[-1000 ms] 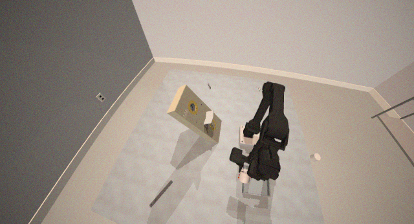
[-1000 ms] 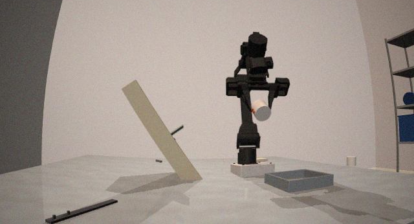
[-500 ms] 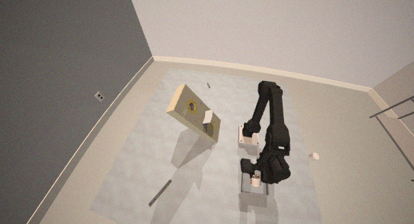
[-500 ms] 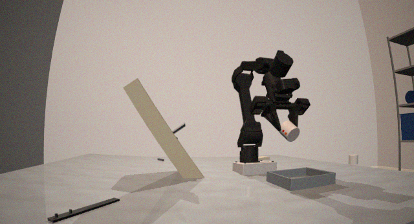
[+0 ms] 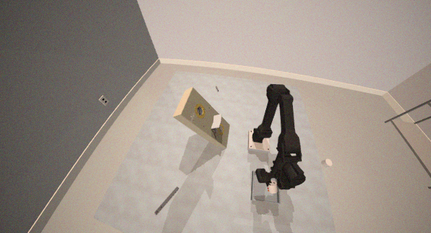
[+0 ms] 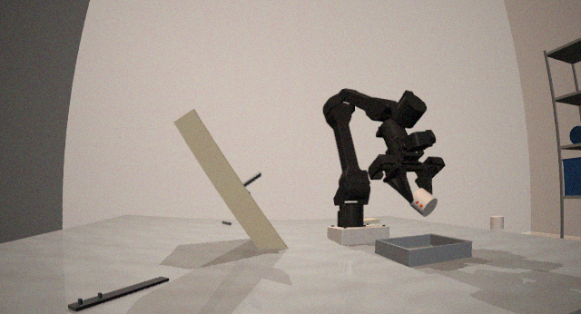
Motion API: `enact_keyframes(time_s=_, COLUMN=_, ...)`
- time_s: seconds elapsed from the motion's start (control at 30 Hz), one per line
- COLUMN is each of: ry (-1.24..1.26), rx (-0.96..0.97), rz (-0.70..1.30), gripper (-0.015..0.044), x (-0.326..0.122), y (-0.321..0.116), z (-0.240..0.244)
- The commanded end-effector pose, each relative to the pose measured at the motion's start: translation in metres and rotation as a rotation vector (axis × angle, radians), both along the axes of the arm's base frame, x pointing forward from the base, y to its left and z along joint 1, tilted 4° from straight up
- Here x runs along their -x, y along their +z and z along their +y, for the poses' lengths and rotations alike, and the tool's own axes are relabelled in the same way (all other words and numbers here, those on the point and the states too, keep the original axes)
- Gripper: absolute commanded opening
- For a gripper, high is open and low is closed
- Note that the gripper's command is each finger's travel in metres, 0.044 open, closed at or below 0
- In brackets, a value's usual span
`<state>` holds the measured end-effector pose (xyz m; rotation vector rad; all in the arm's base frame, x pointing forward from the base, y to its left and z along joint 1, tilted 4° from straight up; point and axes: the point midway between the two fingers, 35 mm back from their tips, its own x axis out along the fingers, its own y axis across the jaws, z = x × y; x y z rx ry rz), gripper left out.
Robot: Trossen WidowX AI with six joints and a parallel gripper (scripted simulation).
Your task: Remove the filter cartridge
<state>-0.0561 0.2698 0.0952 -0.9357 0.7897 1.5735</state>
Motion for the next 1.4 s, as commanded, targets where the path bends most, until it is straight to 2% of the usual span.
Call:
enact_keyframes(time_s=0.0, ry=0.01, rx=0.005, rz=0.0, gripper=0.0, x=0.002, y=-0.015, z=0.0)
enact_keyframes(time_s=0.47, ry=0.01, rx=0.005, rz=0.0, gripper=0.0, x=0.001, y=-0.069, z=-0.006)
enact_keyframes(time_s=1.03, ry=0.007, rx=0.017, rz=-0.004, gripper=0.044, x=0.001, y=-0.066, z=-0.007)
enact_keyframes(time_s=1.17, ry=0.007, rx=0.017, rz=-0.004, gripper=0.044, x=0.001, y=-0.057, z=-0.005)
enact_keyframes(time_s=1.3, ry=0.007, rx=0.018, rz=-0.004, gripper=0.044, x=0.001, y=-0.006, z=-0.003)
enact_keyframes(time_s=1.37, ry=0.007, rx=0.019, rz=-0.004, gripper=0.044, x=0.0, y=0.004, z=-0.004)
